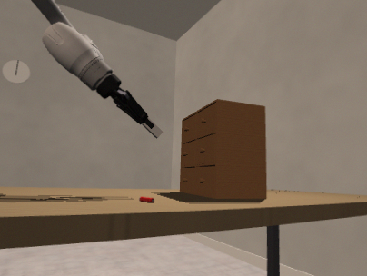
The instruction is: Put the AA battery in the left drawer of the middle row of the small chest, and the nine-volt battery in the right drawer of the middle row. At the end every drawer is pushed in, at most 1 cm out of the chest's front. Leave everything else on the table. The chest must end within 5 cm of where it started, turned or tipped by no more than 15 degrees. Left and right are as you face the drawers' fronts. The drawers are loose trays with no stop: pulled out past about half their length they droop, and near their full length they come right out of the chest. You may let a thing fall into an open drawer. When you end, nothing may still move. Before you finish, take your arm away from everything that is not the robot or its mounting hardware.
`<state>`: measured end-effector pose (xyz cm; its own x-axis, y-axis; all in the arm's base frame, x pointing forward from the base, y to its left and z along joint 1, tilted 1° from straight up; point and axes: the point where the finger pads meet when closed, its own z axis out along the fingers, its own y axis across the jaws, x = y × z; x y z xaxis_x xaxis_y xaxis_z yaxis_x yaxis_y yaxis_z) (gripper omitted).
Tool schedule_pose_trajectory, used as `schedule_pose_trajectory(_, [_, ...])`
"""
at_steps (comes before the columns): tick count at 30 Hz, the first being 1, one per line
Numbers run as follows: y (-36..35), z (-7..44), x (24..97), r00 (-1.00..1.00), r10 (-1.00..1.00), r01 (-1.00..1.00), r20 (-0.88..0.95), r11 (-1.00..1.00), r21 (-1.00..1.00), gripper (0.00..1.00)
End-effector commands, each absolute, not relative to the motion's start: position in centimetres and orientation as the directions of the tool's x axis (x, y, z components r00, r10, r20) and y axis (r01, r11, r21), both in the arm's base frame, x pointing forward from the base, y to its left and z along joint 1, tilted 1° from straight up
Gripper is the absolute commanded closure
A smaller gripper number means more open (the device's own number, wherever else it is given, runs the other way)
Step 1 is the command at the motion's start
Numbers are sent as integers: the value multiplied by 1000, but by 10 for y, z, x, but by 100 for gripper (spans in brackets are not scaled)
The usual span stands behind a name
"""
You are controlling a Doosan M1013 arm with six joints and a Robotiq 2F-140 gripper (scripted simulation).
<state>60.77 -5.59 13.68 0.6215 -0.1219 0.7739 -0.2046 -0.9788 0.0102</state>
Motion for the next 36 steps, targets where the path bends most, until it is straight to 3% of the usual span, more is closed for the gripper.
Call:
schedule_pose_trajectory(1, [-58, 138, 605, 650, -127, -222, 749, -975, 28, 100])
schedule_pose_trajectory(36, [-54, 150, 596, 734, -148, -219, 662, -975, 25, 100])
